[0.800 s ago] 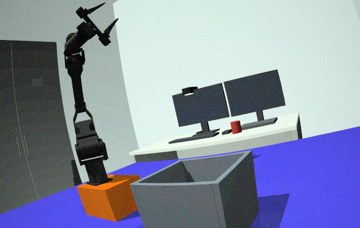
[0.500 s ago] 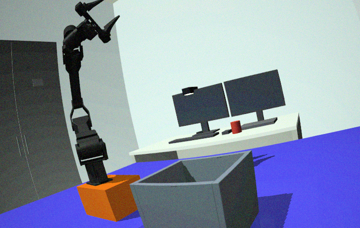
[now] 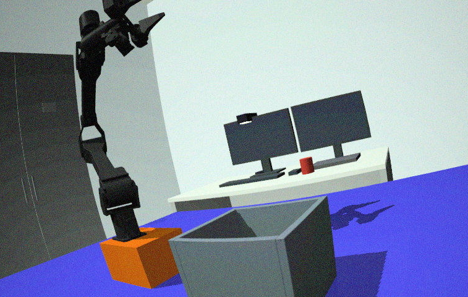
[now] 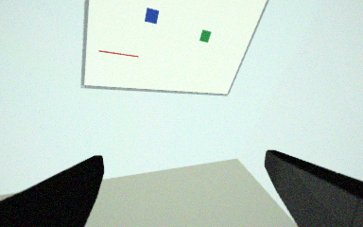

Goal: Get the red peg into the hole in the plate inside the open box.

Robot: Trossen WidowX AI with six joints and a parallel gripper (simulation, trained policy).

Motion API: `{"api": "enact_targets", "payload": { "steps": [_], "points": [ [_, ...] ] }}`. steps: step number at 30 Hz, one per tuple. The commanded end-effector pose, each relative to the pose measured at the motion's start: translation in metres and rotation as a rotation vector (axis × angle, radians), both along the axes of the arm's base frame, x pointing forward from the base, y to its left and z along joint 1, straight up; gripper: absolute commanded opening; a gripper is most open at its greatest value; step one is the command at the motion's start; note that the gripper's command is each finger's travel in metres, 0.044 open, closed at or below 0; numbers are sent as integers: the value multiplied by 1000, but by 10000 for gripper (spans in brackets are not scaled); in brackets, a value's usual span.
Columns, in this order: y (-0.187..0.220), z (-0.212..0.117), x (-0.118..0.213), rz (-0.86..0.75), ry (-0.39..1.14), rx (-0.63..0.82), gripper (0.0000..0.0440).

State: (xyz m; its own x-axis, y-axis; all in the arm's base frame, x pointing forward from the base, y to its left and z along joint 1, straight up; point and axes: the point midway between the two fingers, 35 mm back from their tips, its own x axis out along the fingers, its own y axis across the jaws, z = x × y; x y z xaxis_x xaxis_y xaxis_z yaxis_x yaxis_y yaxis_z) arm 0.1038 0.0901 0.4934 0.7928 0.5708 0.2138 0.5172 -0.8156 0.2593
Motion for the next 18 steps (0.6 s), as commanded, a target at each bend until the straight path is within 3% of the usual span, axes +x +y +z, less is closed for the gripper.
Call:
{"api": "enact_targets", "payload": {
  "steps": [1,8,18],
  "points": [
    [-5,-12,18,5,102,36,439],
    [-5,-43,51,42,299,74,439],
    [16,-89,82,129,523,9,433]
  ]
}}
